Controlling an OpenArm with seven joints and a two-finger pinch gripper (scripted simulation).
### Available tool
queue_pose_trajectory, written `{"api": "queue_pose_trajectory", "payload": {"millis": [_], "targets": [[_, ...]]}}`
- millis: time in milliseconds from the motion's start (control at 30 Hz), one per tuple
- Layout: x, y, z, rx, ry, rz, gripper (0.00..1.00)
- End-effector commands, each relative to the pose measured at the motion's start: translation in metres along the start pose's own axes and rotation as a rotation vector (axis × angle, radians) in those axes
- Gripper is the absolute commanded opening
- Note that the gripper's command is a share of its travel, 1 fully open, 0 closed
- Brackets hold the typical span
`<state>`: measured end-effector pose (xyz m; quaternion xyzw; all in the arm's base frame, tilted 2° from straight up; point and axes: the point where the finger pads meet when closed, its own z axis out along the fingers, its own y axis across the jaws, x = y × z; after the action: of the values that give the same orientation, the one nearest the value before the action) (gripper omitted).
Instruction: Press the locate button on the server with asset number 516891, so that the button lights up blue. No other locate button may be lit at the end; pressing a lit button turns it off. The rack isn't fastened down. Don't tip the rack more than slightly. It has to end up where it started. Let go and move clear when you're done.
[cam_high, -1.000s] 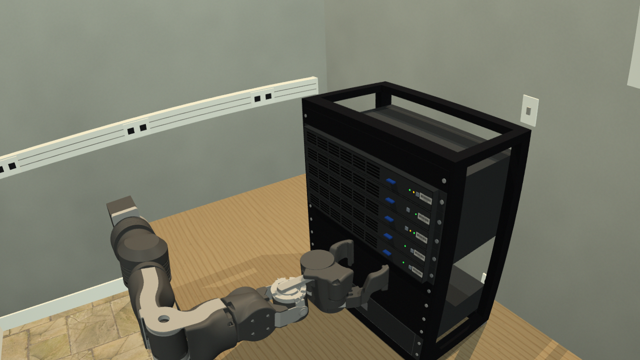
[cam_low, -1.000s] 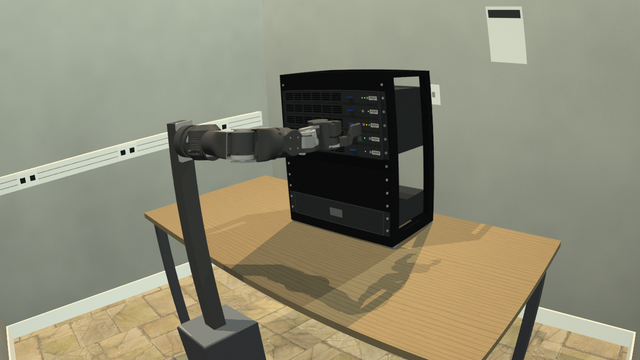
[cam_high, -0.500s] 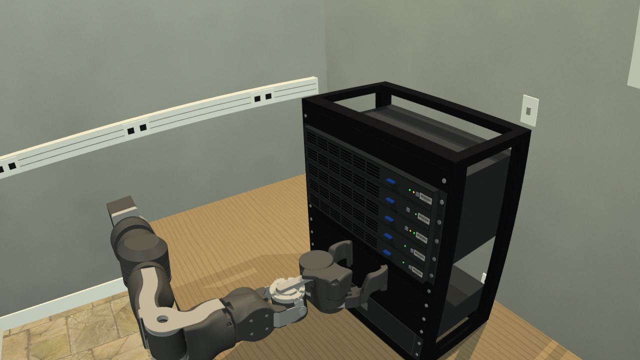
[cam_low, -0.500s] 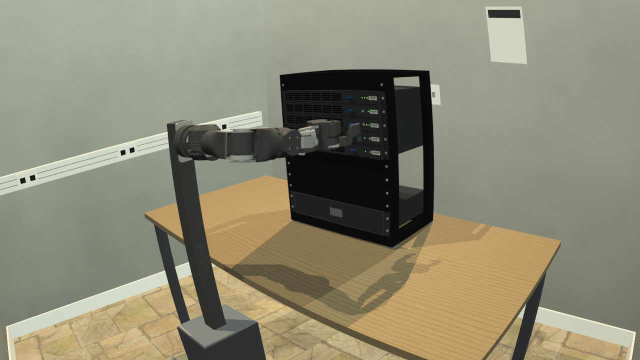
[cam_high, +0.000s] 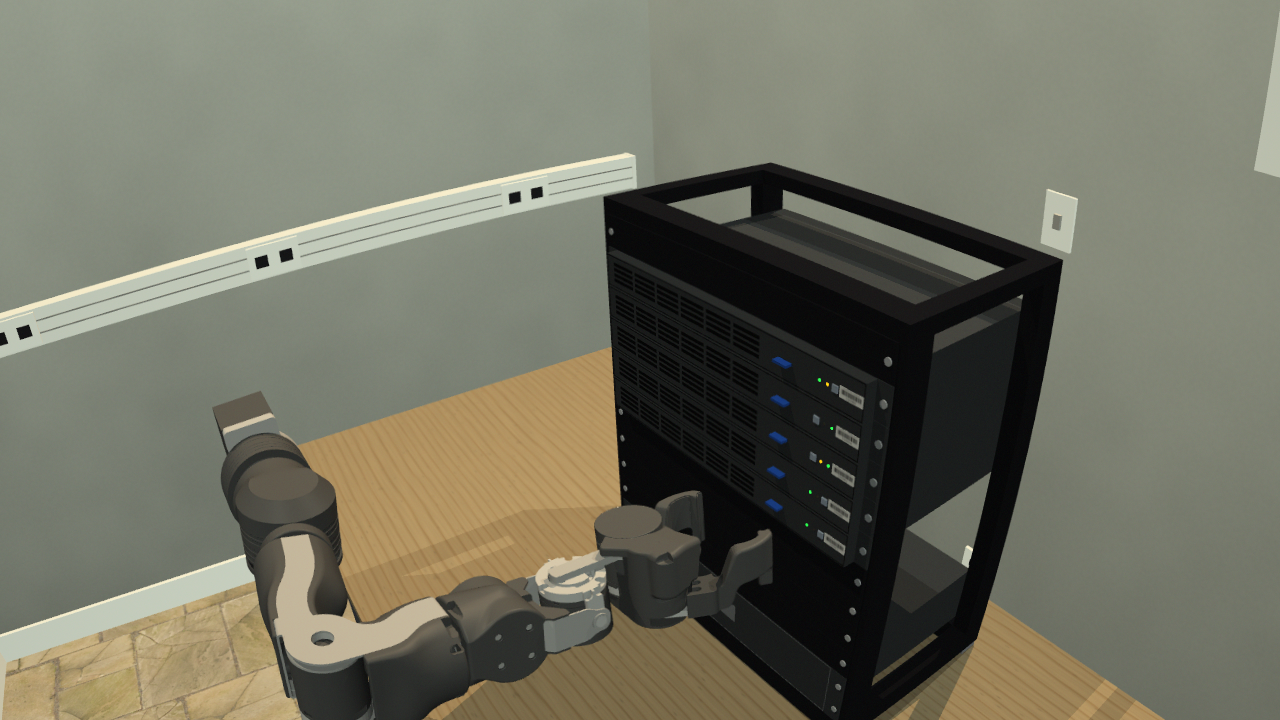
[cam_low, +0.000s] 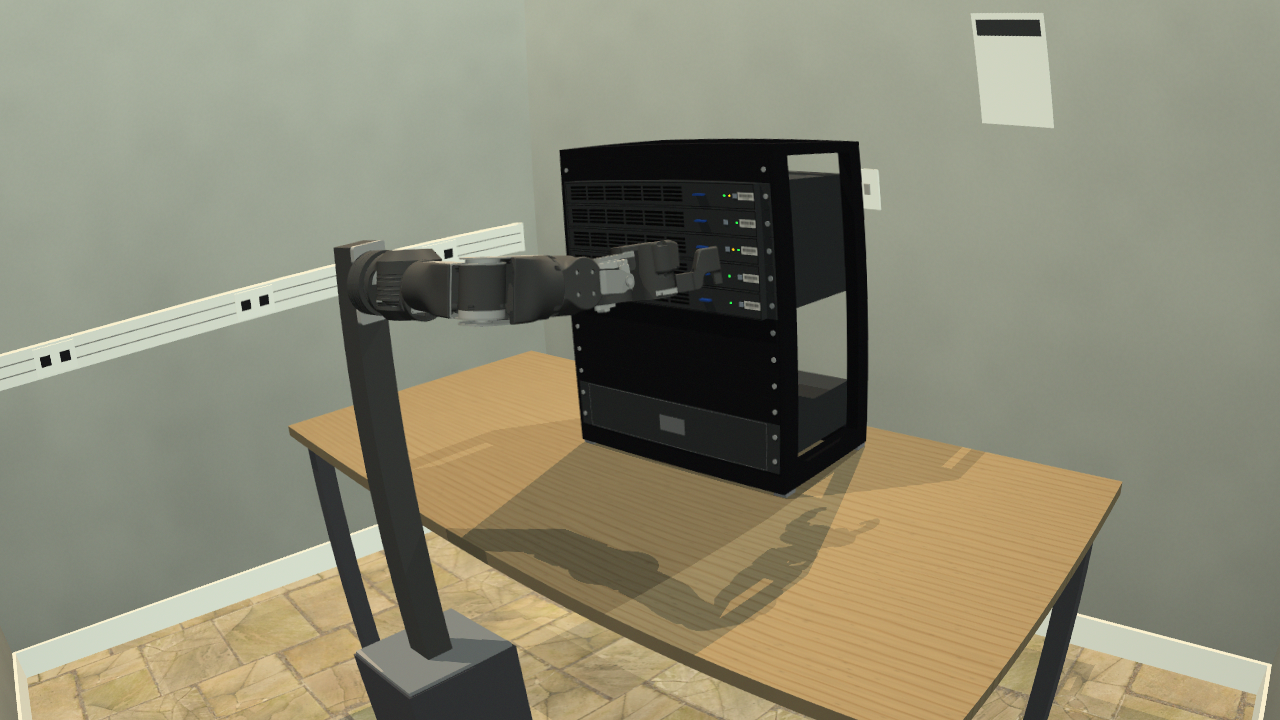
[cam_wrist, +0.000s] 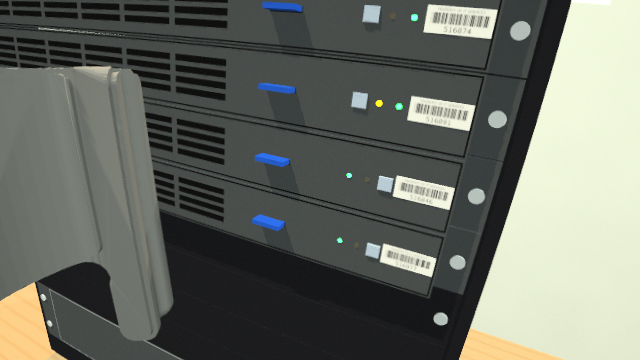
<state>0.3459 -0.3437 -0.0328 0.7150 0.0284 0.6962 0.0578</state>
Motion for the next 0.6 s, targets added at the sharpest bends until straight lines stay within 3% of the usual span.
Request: {"api": "queue_pose_trajectory", "payload": {"millis": [0, 333, 567], "targets": [[-0.0007, 0.0013, -0.0004, -0.008, -0.009, -0.029, 0.6], [-0.0059, 0.0013, -0.0024, -0.015, -0.044, -0.155, 0.6], [-0.0099, 0.0014, -0.0042, -0.021, -0.075, -0.291, 0.6]]}}
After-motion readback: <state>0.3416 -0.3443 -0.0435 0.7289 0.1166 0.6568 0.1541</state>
